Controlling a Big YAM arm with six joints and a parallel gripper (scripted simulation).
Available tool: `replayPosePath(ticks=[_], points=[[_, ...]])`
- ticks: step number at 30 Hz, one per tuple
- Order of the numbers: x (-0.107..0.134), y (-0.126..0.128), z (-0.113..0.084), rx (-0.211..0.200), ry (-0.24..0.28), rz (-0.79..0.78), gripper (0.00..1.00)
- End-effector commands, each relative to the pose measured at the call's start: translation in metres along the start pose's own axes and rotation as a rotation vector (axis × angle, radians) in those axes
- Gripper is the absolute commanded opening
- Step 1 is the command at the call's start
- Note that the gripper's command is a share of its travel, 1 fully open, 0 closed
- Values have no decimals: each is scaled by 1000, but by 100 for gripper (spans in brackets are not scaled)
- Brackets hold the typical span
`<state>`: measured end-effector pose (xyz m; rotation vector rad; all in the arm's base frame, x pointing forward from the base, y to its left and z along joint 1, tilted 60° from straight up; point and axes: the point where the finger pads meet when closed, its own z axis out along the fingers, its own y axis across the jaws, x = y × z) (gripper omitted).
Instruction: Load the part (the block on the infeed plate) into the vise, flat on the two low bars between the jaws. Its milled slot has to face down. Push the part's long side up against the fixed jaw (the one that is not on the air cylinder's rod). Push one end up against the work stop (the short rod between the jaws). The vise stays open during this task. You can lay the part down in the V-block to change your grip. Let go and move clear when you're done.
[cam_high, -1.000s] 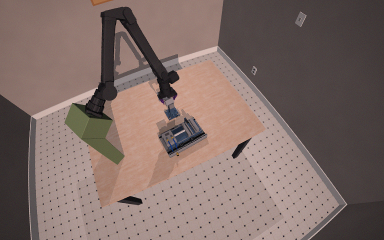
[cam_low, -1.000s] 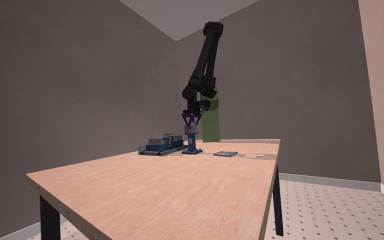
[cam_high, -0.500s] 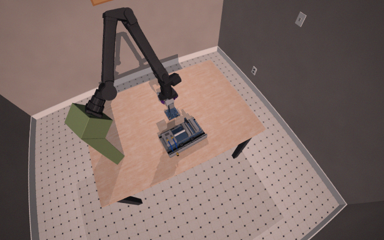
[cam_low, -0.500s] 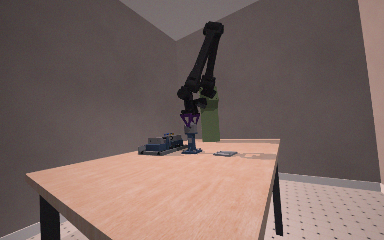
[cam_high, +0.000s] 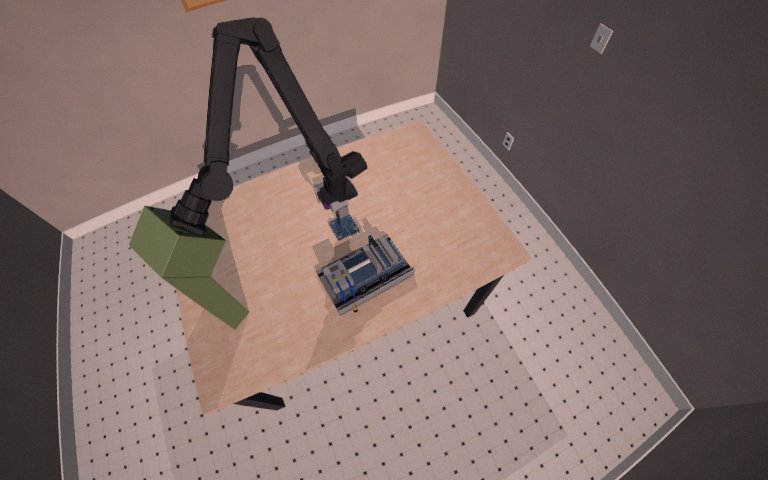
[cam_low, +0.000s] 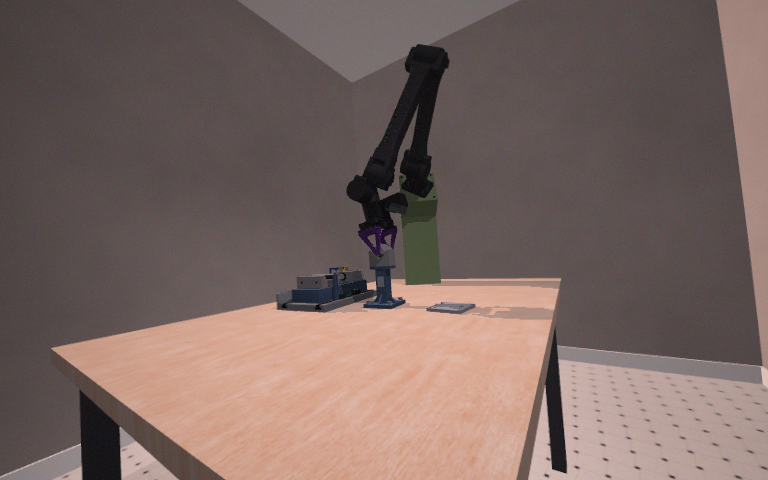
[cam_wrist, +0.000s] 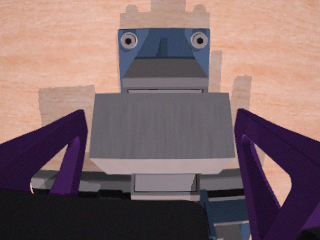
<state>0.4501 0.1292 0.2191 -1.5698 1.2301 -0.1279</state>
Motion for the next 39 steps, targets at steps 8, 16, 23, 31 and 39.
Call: replayPosePath(ticks=[8,16,23,31,39], points=[[13,-4,-2,18,-85,-14,81],[13,-8,-2,22,-150,-19,81],[13,-6,-2,21,-222,-17,81],[13,-6,-2,20,-281,-7,81],[14,-4,-2,16,-352,5,81]])
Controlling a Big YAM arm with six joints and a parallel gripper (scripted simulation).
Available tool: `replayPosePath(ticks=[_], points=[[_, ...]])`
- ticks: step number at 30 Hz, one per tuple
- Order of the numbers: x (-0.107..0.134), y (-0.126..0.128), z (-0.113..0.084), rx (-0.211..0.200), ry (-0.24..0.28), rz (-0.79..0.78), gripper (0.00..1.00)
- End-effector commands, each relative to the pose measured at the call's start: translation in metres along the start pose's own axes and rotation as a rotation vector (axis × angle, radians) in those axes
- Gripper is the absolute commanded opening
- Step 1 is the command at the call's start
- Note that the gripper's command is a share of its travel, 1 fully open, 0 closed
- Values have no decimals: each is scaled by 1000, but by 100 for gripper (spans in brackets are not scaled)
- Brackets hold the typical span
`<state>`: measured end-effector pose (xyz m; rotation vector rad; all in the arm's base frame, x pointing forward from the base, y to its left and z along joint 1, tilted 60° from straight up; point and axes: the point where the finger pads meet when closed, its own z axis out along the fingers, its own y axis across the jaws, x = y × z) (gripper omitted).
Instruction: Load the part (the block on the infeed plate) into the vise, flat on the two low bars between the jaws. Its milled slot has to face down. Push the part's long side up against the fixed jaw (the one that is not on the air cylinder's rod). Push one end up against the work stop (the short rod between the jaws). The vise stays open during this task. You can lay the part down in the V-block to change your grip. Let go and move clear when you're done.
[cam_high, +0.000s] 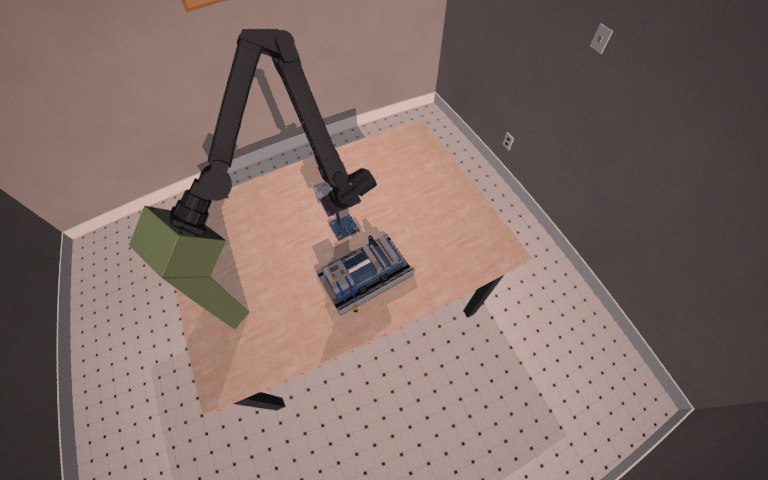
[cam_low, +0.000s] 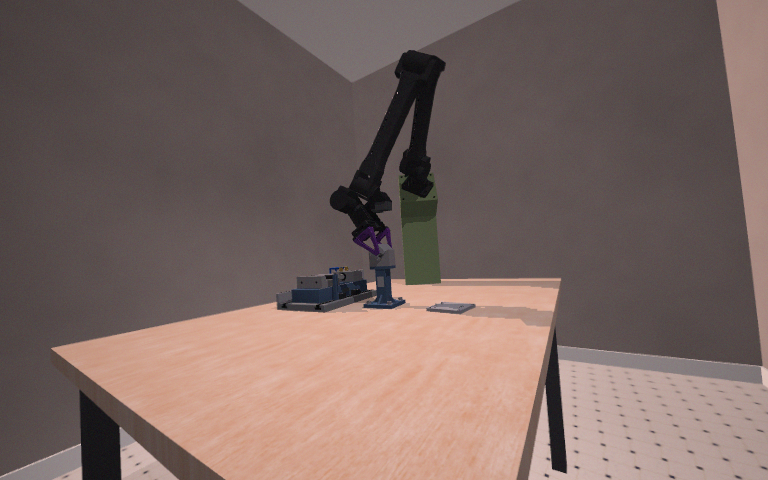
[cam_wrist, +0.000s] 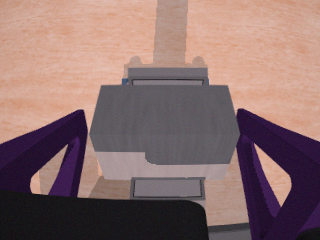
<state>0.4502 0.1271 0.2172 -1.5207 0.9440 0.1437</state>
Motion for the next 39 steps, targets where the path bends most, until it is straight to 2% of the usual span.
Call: replayPosePath(ticks=[1,21,39], points=[[10,-5,-6,20,-3,9,81],[11,-4,-6,19,-127,8,81],[11,-5,-6,19,-177,6,81]])
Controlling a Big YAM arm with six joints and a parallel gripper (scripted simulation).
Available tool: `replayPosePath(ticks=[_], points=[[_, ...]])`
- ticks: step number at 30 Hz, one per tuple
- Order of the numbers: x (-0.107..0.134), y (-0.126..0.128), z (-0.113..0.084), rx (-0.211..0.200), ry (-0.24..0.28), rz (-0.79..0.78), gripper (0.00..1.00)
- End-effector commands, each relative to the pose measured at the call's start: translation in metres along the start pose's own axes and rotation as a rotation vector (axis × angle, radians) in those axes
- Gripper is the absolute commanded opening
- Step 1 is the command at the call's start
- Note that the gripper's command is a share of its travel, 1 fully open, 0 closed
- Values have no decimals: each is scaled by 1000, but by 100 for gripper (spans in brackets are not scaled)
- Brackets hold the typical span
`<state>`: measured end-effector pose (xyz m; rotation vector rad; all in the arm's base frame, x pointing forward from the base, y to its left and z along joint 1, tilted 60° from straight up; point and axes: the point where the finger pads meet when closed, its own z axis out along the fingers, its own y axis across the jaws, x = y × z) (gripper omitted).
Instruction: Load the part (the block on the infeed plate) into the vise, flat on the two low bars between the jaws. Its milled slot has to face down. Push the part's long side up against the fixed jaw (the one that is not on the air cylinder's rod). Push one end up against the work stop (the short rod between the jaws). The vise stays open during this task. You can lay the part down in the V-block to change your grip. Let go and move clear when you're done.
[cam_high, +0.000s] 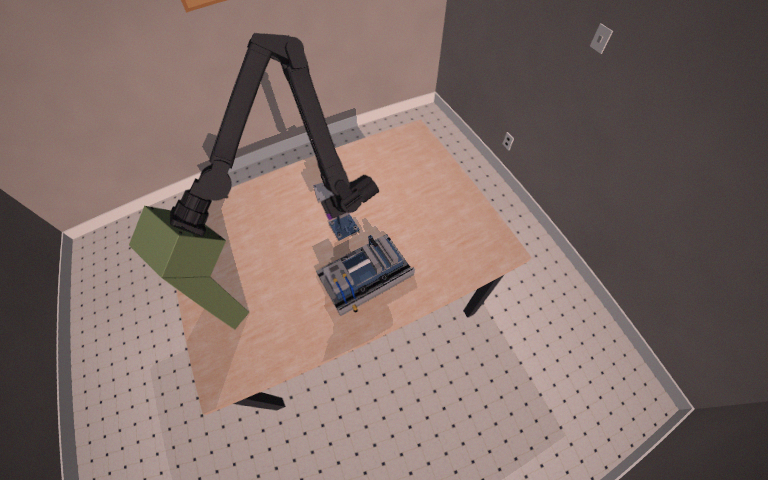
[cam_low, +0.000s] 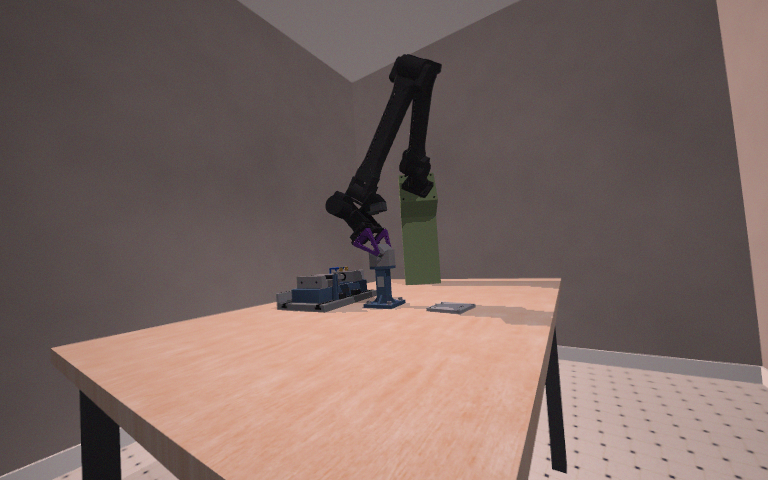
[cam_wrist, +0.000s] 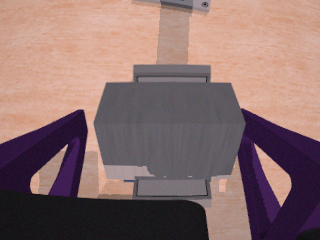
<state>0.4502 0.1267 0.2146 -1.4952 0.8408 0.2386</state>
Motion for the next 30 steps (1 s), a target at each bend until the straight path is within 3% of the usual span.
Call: replayPosePath(ticks=[1,30], points=[[8,-7,-7,21,-48,6,81],[8,-7,-8,21,-70,5,81]])
